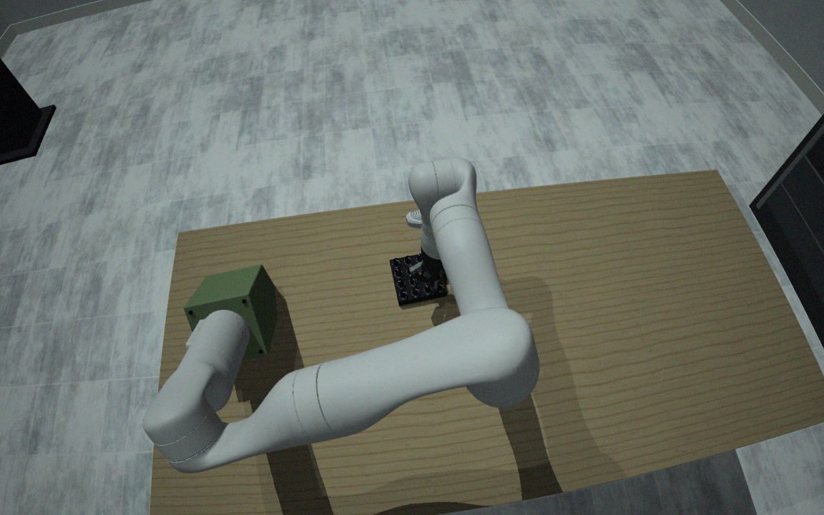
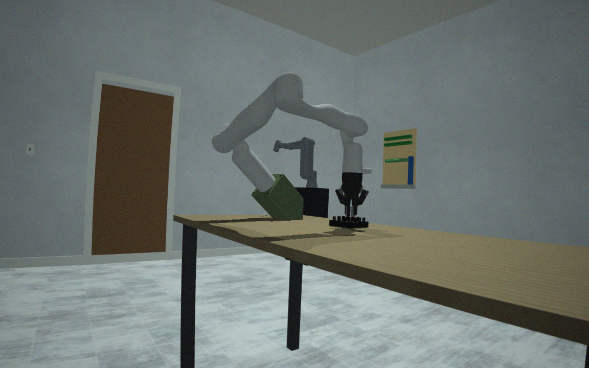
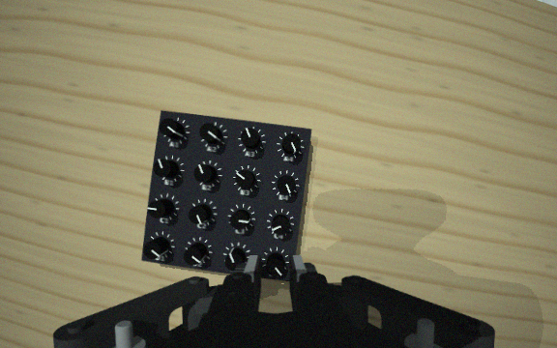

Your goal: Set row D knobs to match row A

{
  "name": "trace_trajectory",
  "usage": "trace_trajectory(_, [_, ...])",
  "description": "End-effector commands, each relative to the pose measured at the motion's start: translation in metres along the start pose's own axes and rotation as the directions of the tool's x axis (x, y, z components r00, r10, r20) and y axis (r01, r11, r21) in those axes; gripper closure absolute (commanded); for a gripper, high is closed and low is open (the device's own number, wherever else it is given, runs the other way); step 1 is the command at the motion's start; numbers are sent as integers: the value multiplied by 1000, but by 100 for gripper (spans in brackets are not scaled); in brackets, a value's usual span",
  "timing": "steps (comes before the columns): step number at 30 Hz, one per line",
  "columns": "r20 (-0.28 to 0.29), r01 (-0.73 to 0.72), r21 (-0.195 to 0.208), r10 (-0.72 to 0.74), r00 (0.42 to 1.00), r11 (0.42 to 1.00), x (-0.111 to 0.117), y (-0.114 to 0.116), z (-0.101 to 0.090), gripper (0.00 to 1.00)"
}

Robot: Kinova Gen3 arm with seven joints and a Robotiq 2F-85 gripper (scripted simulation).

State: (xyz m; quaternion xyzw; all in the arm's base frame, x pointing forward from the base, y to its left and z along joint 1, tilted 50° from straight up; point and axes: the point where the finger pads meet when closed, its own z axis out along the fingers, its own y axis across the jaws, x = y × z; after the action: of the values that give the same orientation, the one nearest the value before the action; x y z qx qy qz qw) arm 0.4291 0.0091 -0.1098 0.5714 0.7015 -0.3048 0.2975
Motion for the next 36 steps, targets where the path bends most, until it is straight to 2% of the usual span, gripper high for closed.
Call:
trace_trajectory(1, [-1, 0, -2, 0, 1000, 1000, 0, 1, -1, 81])
trace_trajectory(14, [-1, 0, -2, 0, 1000, 1000, 0, 1, 0, 81])
trace_trajectory(36, [-1, 0, -2, 0, 1000, 1000, 0, 1, 13, 81])
